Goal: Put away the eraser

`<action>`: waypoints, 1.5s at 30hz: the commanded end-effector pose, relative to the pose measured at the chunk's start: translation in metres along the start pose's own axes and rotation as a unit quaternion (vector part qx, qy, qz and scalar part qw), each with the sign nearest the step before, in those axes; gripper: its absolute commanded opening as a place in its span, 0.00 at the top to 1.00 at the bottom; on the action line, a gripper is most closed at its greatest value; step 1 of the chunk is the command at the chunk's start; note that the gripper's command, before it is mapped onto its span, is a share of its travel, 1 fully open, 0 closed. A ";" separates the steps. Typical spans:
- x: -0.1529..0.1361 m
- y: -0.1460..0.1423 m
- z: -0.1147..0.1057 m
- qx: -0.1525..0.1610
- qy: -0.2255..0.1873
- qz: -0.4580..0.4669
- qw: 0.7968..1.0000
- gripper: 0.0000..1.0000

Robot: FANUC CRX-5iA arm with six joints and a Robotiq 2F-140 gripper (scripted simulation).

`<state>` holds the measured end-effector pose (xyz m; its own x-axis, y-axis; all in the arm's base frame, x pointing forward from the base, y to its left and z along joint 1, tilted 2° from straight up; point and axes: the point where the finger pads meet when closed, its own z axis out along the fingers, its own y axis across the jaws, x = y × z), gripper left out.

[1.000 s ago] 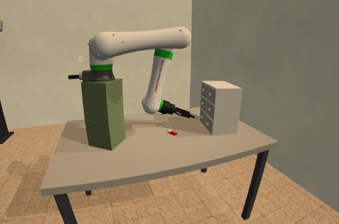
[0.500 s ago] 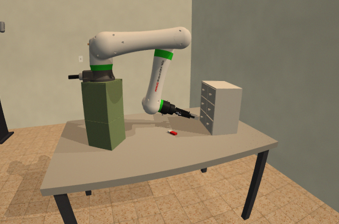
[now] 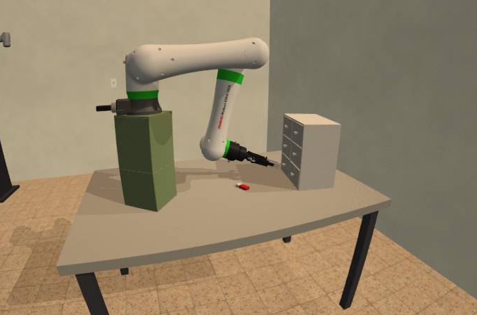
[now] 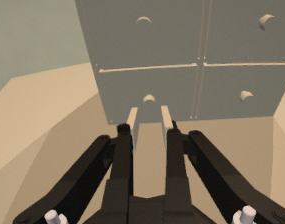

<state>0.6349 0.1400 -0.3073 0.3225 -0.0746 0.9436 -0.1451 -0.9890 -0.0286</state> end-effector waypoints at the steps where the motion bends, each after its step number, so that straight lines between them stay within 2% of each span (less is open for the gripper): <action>1: 0.001 0.000 0.001 0.000 0.000 0.000 1.000 0.80; 24: 0.011 0.000 0.030 0.000 0.000 0.000 1.000 0.80; 45: 0.012 0.000 0.032 0.000 0.000 0.000 1.000 0.80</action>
<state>0.6687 0.1351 -0.3068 0.3225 -0.0746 0.9436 -0.1451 -0.9890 -0.0286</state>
